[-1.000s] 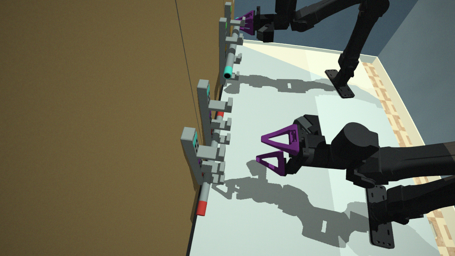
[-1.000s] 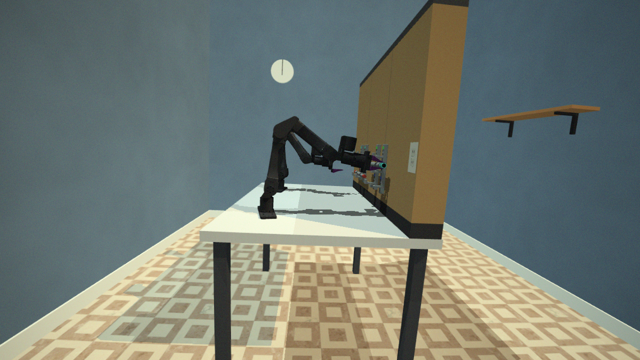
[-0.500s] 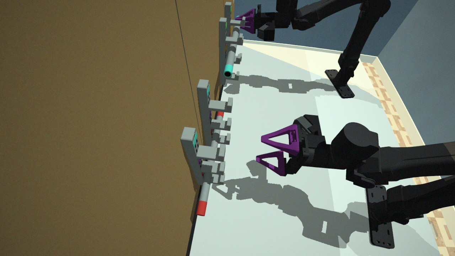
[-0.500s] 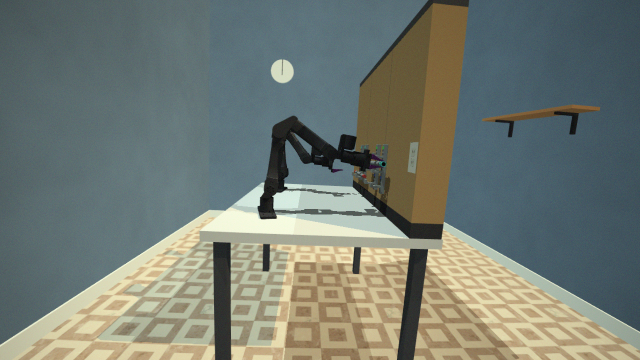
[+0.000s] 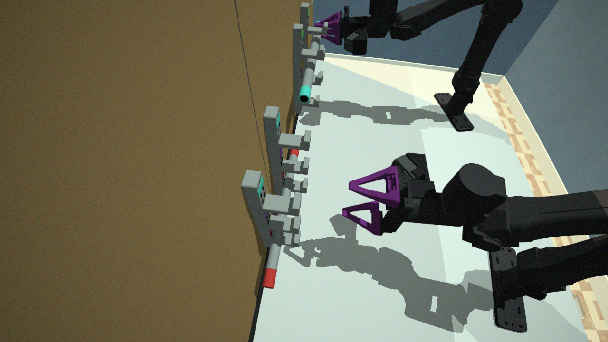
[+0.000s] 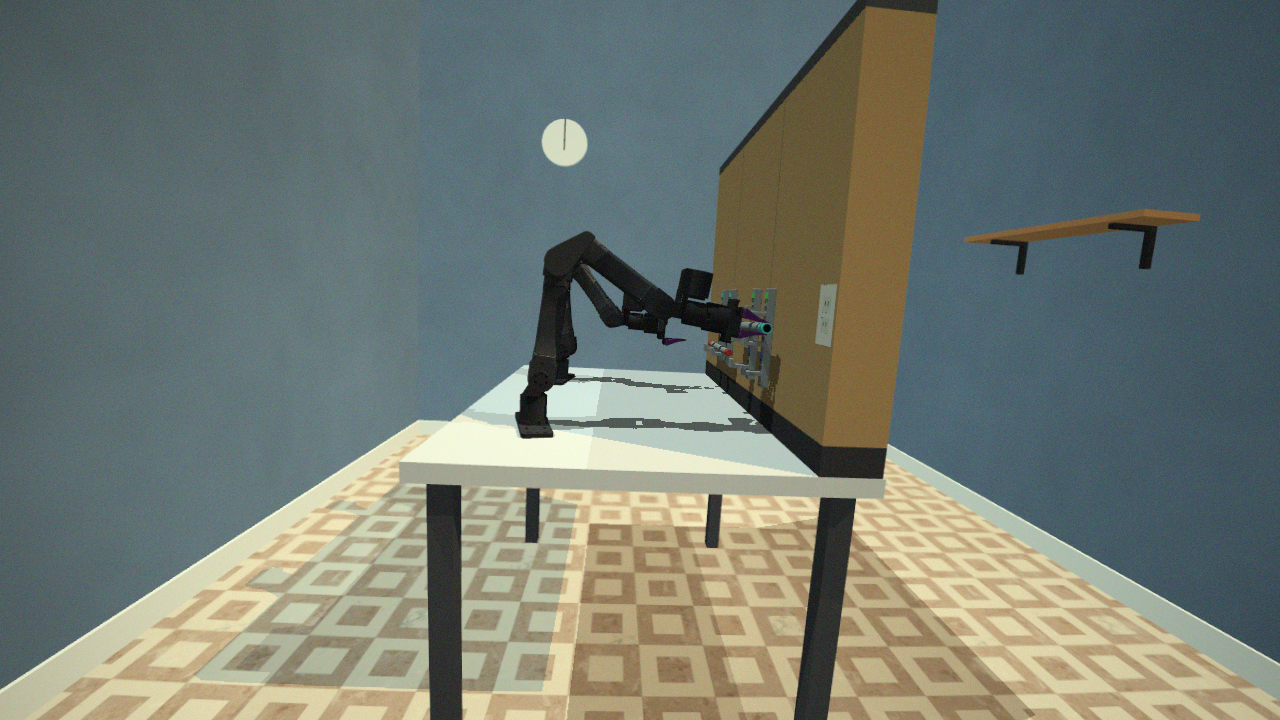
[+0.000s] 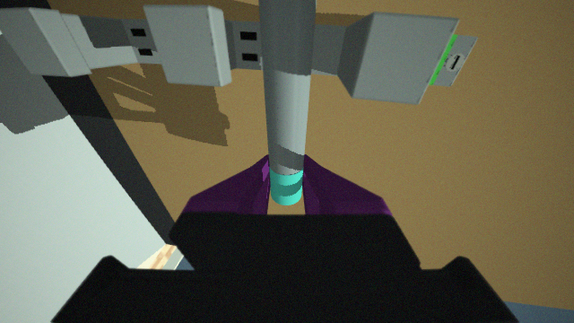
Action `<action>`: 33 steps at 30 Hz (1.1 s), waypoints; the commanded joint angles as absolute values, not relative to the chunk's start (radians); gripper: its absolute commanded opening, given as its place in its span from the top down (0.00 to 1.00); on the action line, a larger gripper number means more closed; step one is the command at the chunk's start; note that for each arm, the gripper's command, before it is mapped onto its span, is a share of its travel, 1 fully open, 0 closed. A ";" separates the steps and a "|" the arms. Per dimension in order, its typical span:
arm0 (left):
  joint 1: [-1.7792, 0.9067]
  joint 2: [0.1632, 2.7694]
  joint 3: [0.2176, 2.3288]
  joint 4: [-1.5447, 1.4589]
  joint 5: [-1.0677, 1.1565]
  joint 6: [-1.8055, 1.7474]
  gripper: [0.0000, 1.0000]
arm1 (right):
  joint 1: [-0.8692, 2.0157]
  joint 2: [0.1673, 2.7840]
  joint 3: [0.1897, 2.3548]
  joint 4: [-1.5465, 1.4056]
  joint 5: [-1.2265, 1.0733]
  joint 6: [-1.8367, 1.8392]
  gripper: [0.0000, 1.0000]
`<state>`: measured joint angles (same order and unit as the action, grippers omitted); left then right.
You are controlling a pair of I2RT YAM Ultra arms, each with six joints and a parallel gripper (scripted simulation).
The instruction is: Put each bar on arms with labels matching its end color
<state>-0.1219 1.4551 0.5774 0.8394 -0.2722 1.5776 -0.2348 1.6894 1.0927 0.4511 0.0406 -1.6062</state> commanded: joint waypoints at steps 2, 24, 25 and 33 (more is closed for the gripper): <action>-0.133 1.422 0.581 0.841 -0.277 1.571 0.00 | -0.224 1.642 1.140 0.501 0.044 -1.571 1.00; -0.133 1.422 0.581 0.841 -0.277 1.571 0.00 | -0.212 1.648 1.137 0.509 0.056 -1.570 1.00; -0.133 1.422 0.581 0.841 -0.277 1.571 0.00 | -0.212 1.646 1.135 0.510 0.056 -1.570 1.00; -0.133 1.422 0.581 0.841 -0.277 1.571 0.00 | -0.212 1.628 1.111 0.515 0.056 -1.571 1.00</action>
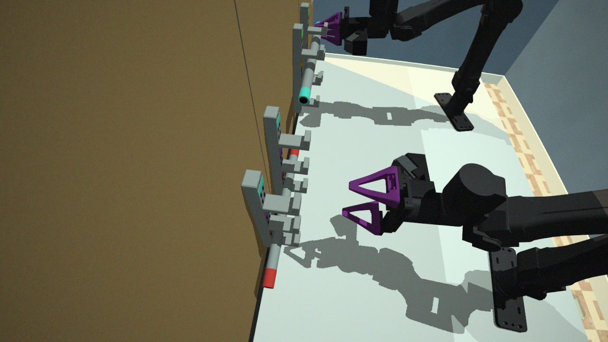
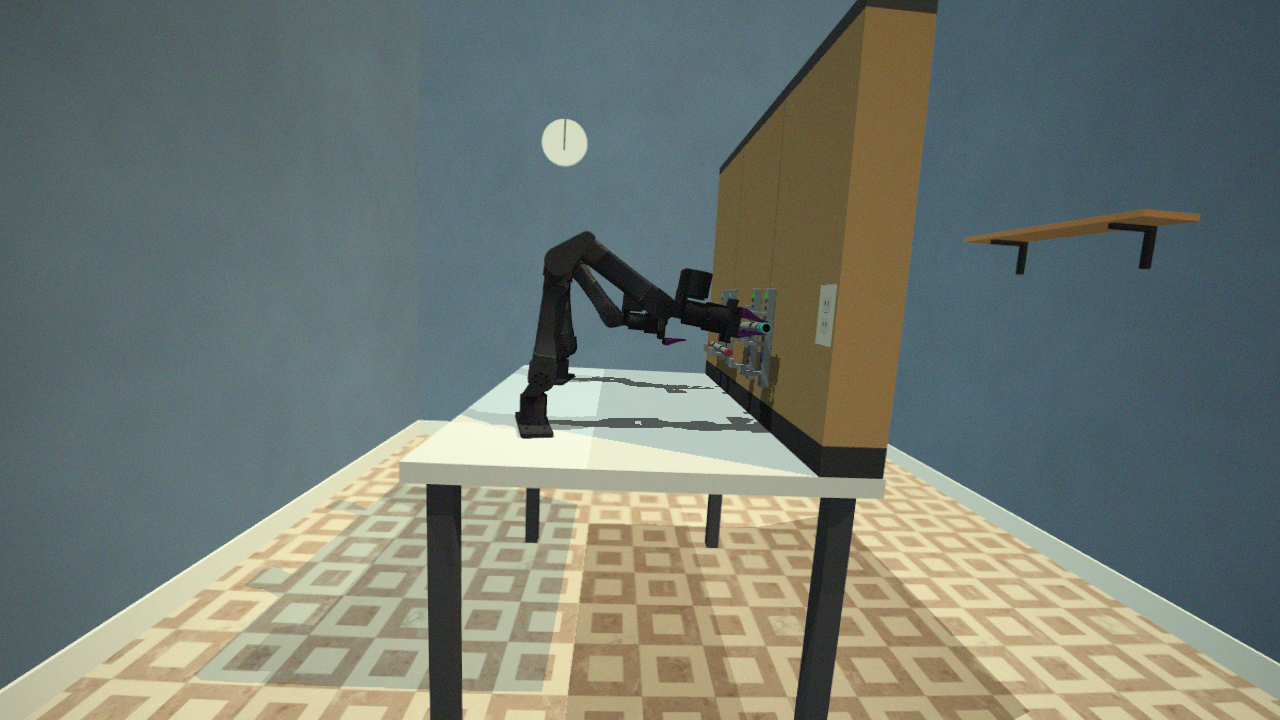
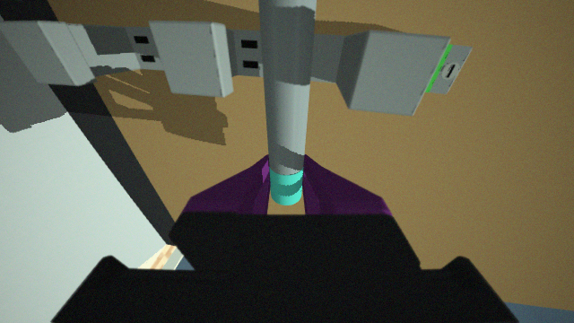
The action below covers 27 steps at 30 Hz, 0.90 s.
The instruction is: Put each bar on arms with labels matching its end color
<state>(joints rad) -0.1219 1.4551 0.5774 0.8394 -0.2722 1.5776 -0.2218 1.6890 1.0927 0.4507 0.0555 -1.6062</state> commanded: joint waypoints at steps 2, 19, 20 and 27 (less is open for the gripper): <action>-0.133 1.422 0.581 0.841 -0.277 1.571 0.00 | -0.212 1.624 1.105 0.516 0.056 -1.571 1.00; -0.133 1.422 0.581 0.841 -0.277 1.571 0.00 | -0.211 1.581 1.032 0.545 0.057 -1.571 1.00; -0.133 1.422 0.581 0.841 -0.277 1.571 0.00 | -0.211 1.579 1.027 0.547 0.057 -1.571 1.00; -0.133 1.422 0.581 0.841 -0.277 1.571 0.00 | -0.210 1.564 1.005 0.556 0.058 -1.571 1.00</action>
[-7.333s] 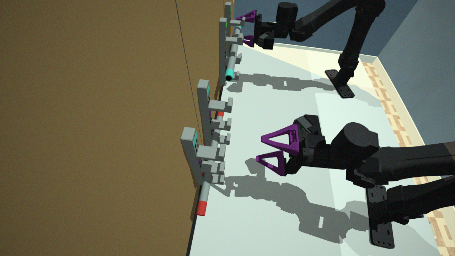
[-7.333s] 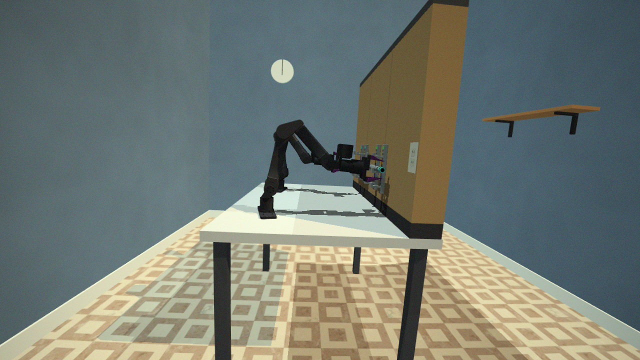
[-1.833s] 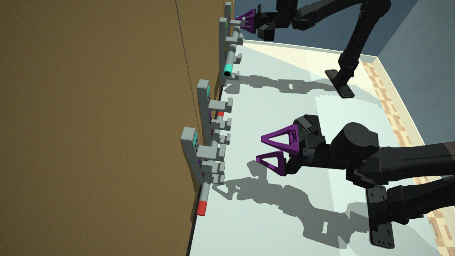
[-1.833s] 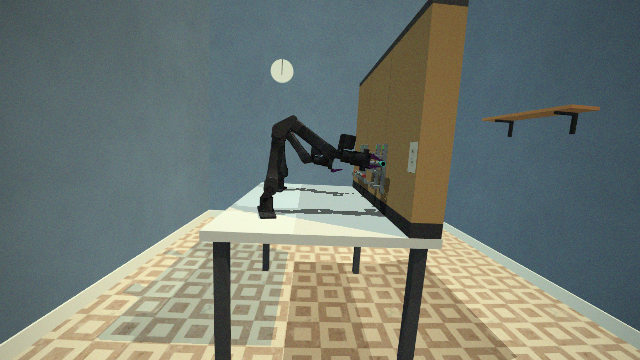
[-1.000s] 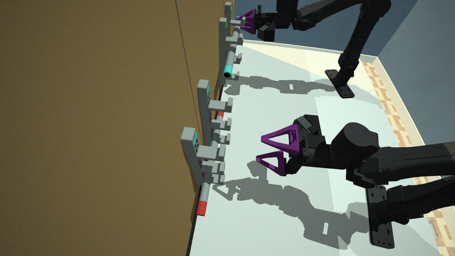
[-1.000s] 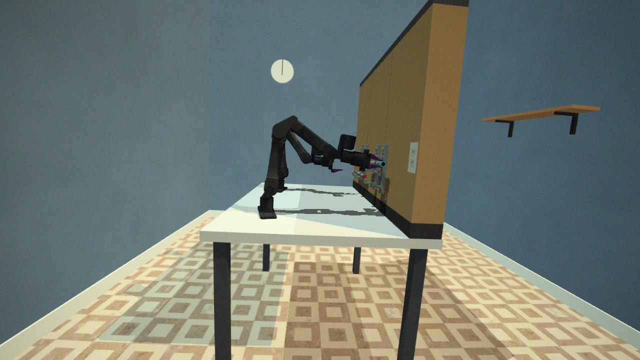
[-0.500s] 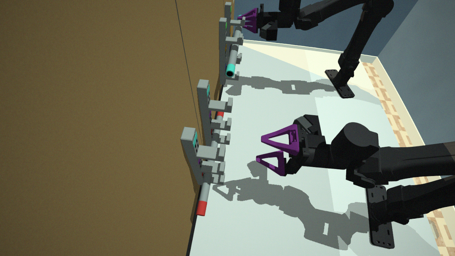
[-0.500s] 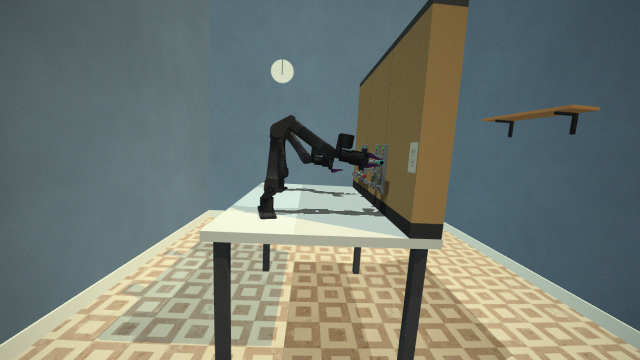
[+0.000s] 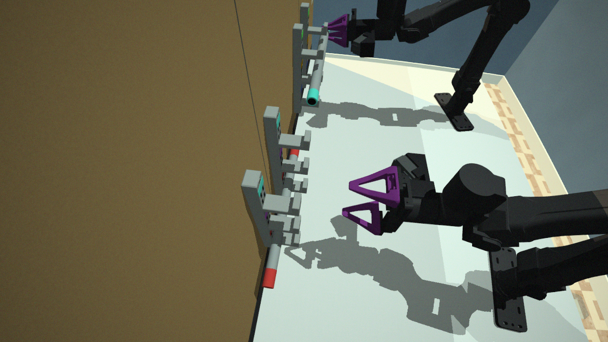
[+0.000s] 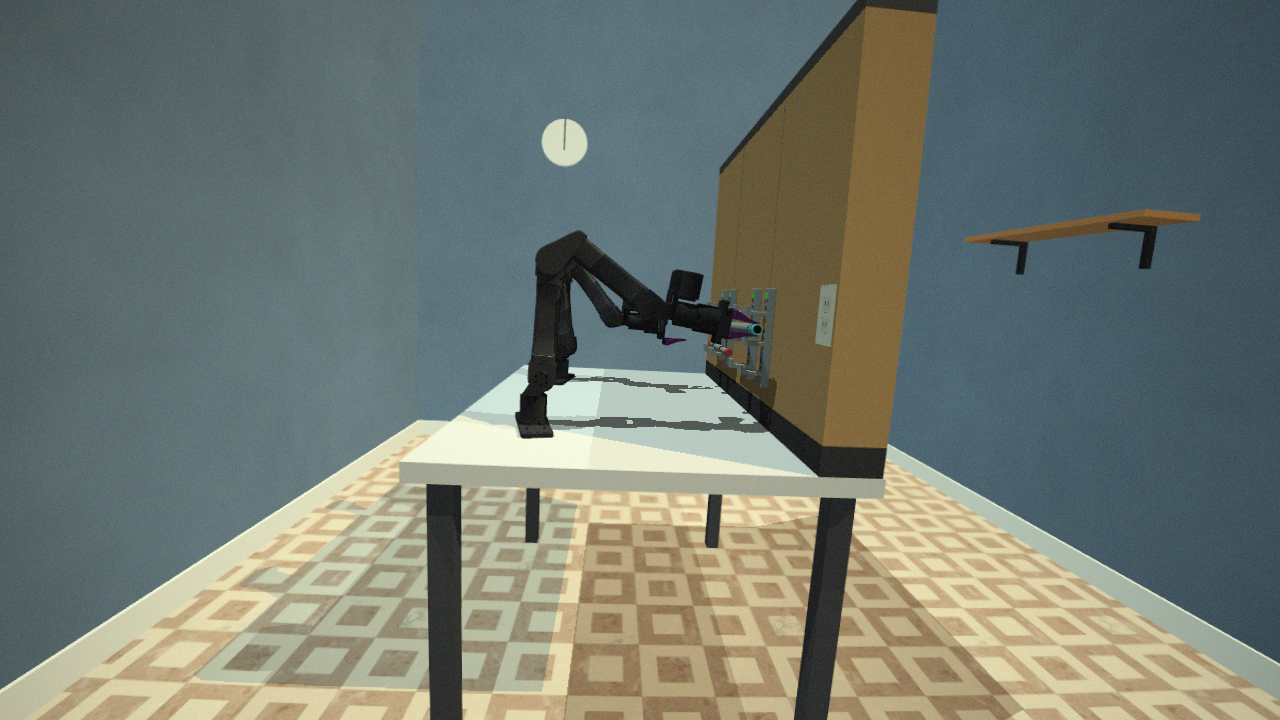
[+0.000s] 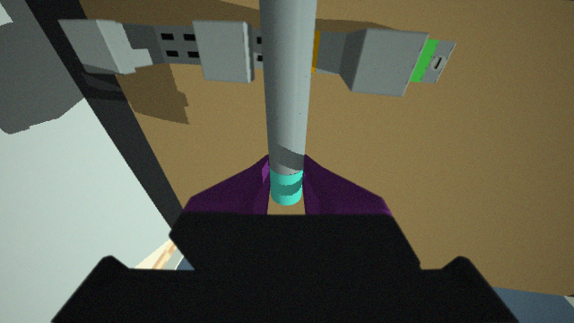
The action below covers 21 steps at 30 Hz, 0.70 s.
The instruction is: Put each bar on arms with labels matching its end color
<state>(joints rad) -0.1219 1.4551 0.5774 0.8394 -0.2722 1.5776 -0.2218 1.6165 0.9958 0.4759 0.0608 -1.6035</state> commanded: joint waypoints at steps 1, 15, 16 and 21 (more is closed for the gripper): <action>-0.133 1.422 0.581 0.841 -0.277 1.571 0.00 | -0.210 1.561 1.002 0.556 0.058 -1.571 1.00; -0.133 1.422 0.581 0.841 -0.277 1.571 0.00 | -0.208 1.519 0.966 0.550 0.060 -1.570 1.00; -0.133 1.422 0.581 0.841 -0.277 1.571 0.00 | -0.208 1.515 0.962 0.550 0.060 -1.570 1.00; -0.133 1.422 0.581 0.841 -0.277 1.571 0.00 | -0.207 1.499 0.947 0.549 0.061 -1.570 1.00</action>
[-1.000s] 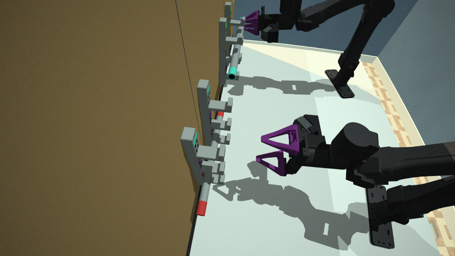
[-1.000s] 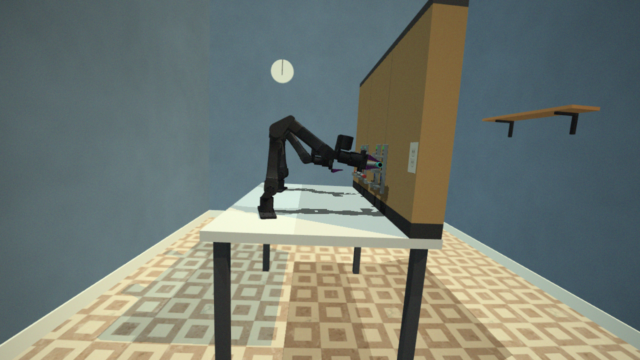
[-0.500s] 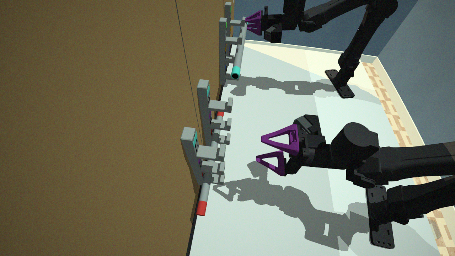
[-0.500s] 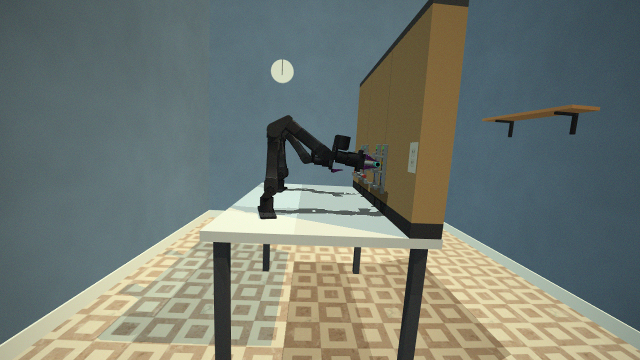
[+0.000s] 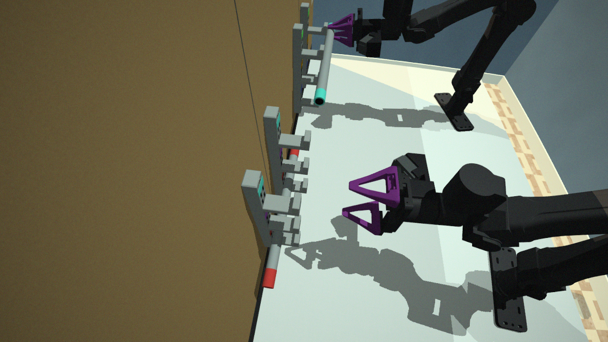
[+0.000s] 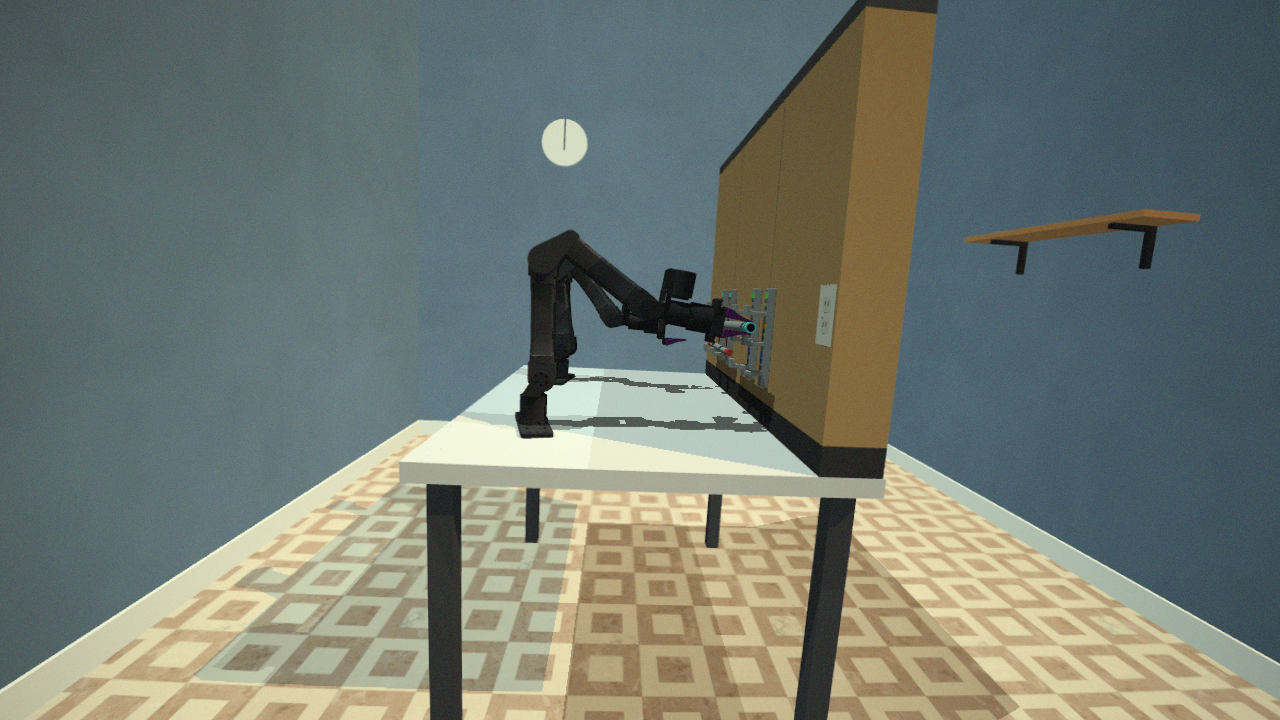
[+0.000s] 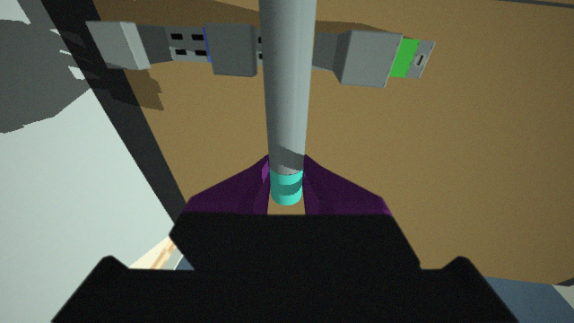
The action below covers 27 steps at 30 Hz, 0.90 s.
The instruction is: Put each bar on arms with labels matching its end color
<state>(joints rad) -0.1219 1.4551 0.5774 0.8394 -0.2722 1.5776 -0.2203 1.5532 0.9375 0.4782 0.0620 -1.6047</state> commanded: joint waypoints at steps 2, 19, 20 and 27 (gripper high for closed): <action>-0.133 1.422 0.581 0.841 -0.277 1.571 0.00 | -0.206 1.492 0.941 0.549 0.062 -1.571 1.00; -0.133 1.422 0.581 0.841 -0.277 1.571 0.00 | -0.205 1.455 0.903 0.550 0.063 -1.571 1.00; -0.133 1.422 0.581 0.841 -0.277 1.571 0.00 | -0.205 1.454 0.901 0.550 0.063 -1.571 1.00; -0.133 1.422 0.581 0.841 -0.277 1.571 0.00 | -0.205 1.445 0.889 0.553 0.063 -1.571 1.00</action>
